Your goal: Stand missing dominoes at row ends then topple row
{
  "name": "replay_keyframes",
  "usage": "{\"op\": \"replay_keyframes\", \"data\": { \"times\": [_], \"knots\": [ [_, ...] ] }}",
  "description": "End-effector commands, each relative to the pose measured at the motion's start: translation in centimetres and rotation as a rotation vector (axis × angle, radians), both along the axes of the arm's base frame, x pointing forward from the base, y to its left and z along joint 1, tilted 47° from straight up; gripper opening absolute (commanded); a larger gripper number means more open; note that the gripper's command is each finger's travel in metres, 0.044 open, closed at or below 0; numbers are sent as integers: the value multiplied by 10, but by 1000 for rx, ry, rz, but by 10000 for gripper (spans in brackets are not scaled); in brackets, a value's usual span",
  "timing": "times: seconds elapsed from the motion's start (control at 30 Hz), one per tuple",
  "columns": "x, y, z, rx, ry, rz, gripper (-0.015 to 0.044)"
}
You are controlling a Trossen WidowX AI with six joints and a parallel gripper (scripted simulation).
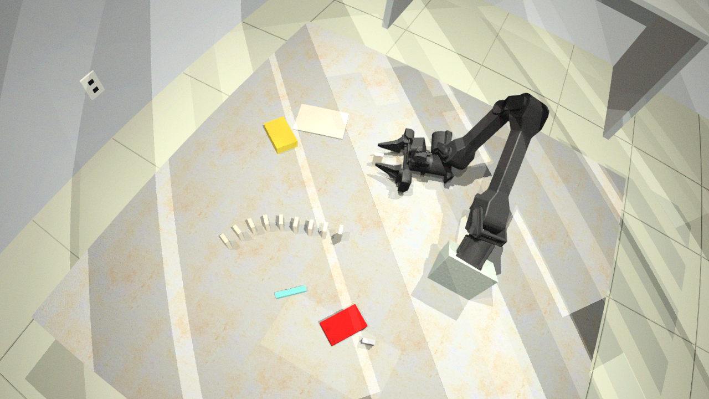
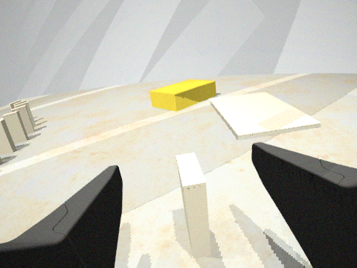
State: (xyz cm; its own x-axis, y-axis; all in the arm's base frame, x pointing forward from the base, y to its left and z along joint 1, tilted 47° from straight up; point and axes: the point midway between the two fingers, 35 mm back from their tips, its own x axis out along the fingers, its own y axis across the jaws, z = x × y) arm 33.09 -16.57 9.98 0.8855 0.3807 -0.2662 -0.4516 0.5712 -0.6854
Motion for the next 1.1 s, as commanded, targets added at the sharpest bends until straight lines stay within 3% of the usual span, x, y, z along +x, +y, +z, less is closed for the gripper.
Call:
{"op": "replay_keyframes", "data": {
  "times": [0.0,0.23,0.4,0.5,0.7,0.8,0.9,1.07],
  "knots": [
    [0,0,1,-4,-5,3,421],
    [-6,35,33,0,-1,0,440],
    [-5,37,34,7,6,-4,440],
    [7,40,30,92,112,-69,440],
    [50,64,24,373,470,-399,440],
    [66,84,36,449,522,-486,440],
    [68,89,30,522,609,-619,440],
    [60,95,12,651,763,-1047,440]
  ]
}}
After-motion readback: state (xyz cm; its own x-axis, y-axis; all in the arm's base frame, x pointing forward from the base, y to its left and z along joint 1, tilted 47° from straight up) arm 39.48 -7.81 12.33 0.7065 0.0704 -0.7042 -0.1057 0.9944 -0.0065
